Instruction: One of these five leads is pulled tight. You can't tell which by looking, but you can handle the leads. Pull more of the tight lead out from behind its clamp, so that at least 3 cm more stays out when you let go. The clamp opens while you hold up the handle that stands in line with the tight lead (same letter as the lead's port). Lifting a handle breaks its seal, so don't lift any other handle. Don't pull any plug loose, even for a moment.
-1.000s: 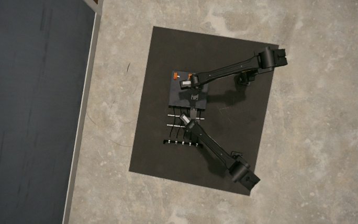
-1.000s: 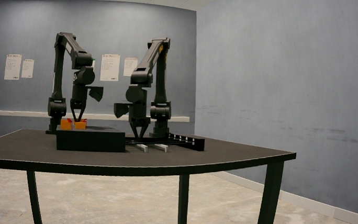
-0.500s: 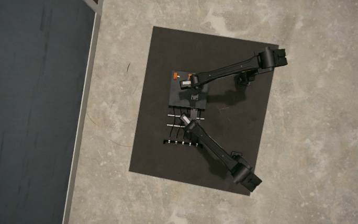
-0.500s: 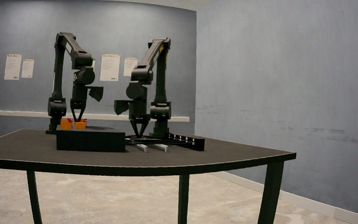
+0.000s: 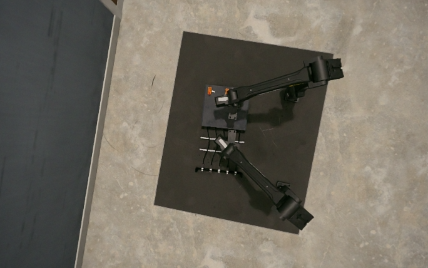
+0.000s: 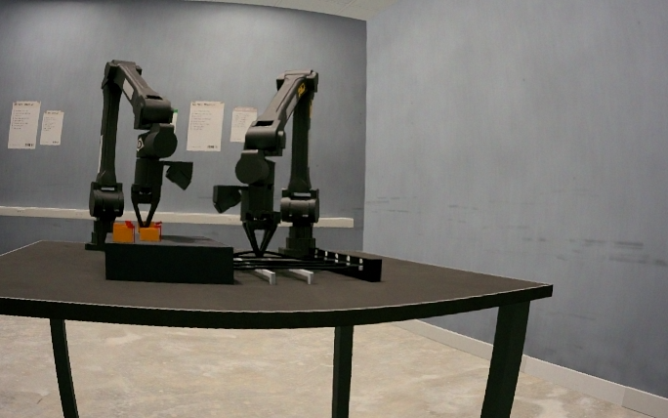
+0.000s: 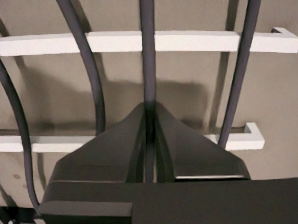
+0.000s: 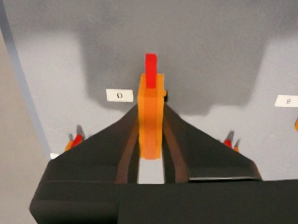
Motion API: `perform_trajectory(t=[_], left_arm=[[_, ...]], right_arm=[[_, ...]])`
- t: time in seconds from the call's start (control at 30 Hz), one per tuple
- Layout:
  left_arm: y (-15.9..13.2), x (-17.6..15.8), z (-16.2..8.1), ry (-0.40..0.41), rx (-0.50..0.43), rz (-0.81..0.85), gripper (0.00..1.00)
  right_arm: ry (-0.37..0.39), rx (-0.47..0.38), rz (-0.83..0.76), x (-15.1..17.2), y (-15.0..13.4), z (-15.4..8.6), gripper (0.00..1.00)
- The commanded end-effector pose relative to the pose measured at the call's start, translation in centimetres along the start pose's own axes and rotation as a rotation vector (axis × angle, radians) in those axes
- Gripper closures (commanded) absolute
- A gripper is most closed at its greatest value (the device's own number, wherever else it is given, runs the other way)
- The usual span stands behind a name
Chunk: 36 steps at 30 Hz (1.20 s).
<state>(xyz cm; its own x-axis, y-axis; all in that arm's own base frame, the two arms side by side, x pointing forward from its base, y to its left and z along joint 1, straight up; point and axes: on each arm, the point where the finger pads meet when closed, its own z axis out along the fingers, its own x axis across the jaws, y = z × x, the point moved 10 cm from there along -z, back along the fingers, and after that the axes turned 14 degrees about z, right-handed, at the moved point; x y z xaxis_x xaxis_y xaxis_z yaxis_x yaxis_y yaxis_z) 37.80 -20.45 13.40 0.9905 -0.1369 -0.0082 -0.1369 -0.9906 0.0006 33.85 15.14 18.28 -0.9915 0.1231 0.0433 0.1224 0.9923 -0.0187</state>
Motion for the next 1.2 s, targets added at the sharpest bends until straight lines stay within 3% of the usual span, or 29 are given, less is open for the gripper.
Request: perform_trajectory(t=[0.0,0.23,0.27,0.4,0.57,1.17], left_arm=[[0.4,1.2,-1.9,0.035,-0.009,0.002,1.00],[0.2,0.6,-1.0,0.018,-0.003,0.002,1.00],[0.1,1.3,-2.1,0.039,-0.005,-0.006,1.00],[-0.4,1.4,-2.6,0.049,-0.006,-0.016,1.00],[-0.8,0.6,-1.2,0.010,0.009,-0.005,1.00],[-2.9,0.2,-2.7,0.016,0.022,-0.023,1.00]], right_arm=[[-0.051,-0.024,0.003,-0.1,-0.1,-6.9,0.95],[-0.051,-0.024,0.003,-0.1,-0.1,-6.9,0.95],[-0.051,-0.024,0.003,-0.1,-0.1,-6.9,0.95],[-0.051,-0.024,0.003,-0.1,-0.1,-6.9,0.95],[-0.051,-0.024,0.003,-0.1,-0.1,-6.9,0.95],[-0.051,-0.024,0.003,-0.1,-0.1,-6.9,0.95]])
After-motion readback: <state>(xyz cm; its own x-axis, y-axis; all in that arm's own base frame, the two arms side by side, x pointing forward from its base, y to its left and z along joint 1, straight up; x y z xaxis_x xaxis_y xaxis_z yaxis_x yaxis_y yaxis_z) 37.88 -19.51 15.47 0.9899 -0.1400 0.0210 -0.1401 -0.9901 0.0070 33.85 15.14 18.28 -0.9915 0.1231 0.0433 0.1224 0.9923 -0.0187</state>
